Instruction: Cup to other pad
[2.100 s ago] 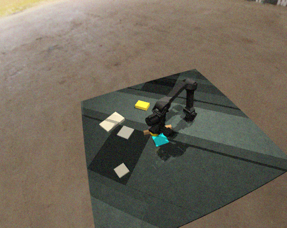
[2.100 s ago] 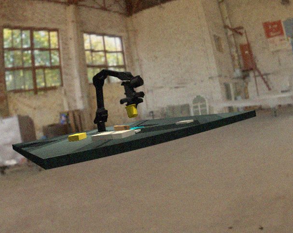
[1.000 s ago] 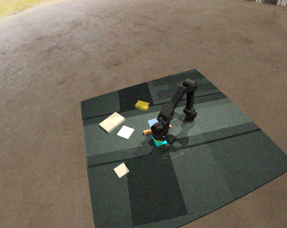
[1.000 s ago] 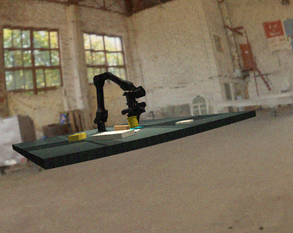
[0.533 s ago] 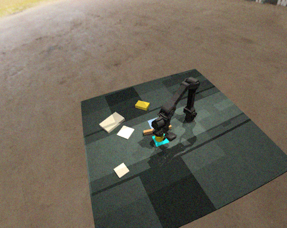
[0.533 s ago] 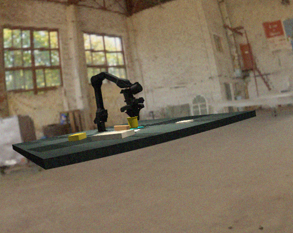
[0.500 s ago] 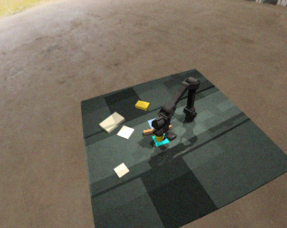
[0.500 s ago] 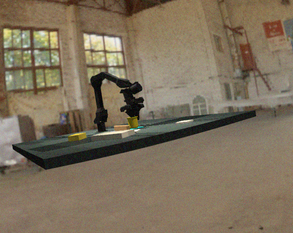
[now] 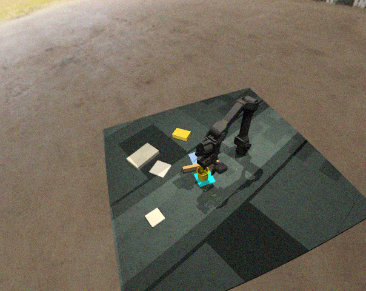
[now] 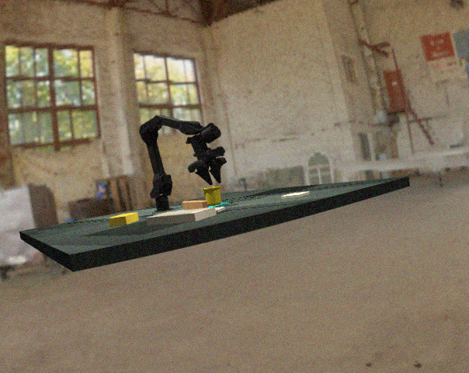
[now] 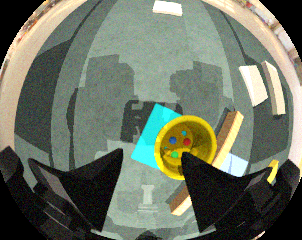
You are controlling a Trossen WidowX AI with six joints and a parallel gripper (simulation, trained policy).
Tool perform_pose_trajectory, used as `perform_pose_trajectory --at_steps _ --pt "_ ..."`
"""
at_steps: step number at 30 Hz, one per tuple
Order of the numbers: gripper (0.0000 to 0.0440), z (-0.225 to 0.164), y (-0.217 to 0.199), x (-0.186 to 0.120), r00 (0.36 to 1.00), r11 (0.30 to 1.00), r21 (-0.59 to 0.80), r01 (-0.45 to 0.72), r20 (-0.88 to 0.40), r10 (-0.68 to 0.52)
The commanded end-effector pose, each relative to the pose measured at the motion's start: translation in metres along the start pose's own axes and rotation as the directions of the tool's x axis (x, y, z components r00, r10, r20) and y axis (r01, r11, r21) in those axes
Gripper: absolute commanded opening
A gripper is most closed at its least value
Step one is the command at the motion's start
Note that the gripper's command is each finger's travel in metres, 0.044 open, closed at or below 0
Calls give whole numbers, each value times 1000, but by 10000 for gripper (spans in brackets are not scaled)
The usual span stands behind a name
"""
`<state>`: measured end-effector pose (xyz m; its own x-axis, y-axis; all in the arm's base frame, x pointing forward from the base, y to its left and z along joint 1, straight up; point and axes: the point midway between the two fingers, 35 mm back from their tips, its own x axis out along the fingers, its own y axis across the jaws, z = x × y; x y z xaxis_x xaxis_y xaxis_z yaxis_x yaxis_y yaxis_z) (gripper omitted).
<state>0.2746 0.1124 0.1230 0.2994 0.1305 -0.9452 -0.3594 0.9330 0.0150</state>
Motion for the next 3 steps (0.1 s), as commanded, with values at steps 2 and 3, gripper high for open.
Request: perform_pose_trajectory --at_steps 2,3 --pt "312 7 -1 -21 998 1000 13 -8 56 8" --pt "336 8 -1 -24 998 1000 15 -8 64 7"
